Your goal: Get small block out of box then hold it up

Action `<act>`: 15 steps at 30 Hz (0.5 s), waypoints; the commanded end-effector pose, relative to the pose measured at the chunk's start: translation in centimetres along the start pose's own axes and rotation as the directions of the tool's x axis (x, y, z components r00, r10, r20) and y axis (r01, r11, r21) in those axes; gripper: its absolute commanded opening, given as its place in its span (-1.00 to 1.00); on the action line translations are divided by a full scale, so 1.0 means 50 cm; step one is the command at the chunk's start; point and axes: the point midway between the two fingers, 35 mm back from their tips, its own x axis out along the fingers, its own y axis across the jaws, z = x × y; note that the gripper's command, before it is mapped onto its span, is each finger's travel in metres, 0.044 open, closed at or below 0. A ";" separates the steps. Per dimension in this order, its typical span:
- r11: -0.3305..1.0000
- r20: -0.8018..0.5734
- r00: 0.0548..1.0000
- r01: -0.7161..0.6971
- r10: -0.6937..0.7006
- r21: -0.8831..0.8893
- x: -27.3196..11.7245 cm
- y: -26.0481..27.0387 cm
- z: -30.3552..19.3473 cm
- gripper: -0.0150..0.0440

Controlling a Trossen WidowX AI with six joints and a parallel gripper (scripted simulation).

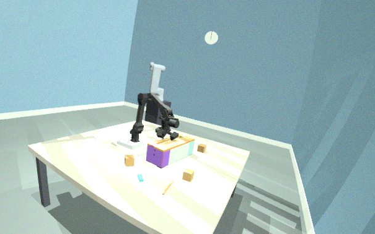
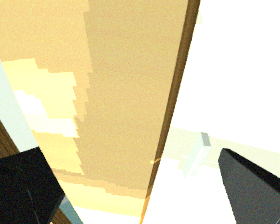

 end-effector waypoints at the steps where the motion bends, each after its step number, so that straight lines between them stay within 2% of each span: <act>1: 1.000 -0.004 1.000 -0.001 0.001 0.003 0.002 0.001 -0.009 0.86; 15: 1.000 -0.005 1.000 -0.001 0.001 0.003 0.011 0.001 -0.035 0.86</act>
